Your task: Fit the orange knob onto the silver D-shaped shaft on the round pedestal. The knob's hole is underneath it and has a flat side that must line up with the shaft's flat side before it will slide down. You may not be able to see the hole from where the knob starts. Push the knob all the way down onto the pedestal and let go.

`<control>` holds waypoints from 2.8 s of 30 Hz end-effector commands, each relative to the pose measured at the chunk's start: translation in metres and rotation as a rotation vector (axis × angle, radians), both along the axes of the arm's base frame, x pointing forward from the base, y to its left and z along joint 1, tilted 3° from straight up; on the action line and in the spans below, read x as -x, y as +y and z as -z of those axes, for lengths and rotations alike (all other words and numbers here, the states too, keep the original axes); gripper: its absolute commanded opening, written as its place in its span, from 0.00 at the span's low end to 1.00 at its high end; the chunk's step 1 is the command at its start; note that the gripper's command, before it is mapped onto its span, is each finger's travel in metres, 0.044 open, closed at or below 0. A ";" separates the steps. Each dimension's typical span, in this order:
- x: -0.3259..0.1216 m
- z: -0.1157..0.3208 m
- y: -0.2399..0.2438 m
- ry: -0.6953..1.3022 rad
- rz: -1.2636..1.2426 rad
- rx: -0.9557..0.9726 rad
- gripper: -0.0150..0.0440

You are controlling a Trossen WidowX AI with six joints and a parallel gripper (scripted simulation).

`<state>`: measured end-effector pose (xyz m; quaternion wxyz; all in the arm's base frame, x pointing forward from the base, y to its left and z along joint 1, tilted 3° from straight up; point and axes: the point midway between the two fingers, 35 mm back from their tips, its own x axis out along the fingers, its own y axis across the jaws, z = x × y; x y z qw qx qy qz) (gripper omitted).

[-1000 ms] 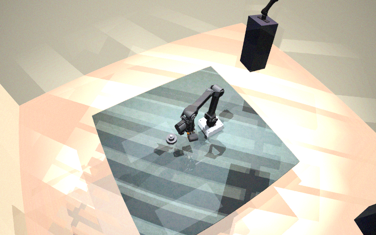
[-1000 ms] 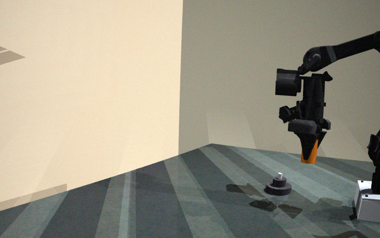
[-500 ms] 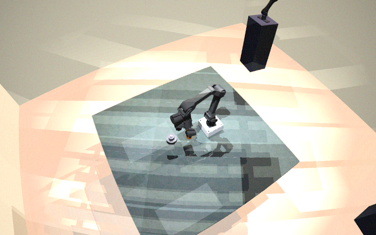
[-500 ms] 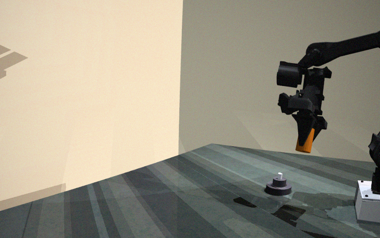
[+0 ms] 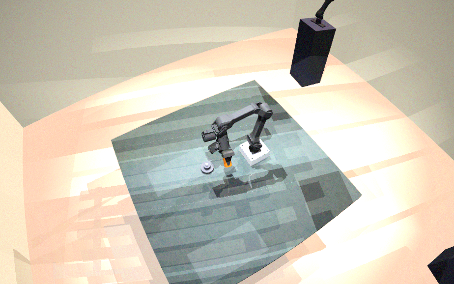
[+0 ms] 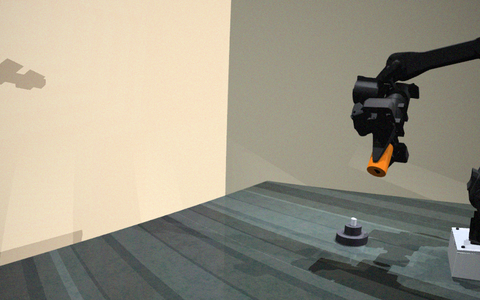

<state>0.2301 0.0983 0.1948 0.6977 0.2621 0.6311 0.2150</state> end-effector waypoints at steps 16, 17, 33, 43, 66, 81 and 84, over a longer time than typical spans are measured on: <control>-0.009 -0.028 0.007 -0.031 -0.022 -0.295 0.25; -0.009 -0.028 0.007 -0.032 -0.022 -0.302 0.25; -0.009 -0.026 0.005 -0.043 -0.028 -0.377 0.25; -0.009 -0.026 0.005 -0.043 -0.028 -0.377 0.25; -0.010 -0.015 0.007 -0.034 -0.026 -0.332 0.25; -0.013 0.015 0.018 0.003 0.002 0.058 0.25; -0.014 0.021 0.021 0.010 0.007 0.133 0.25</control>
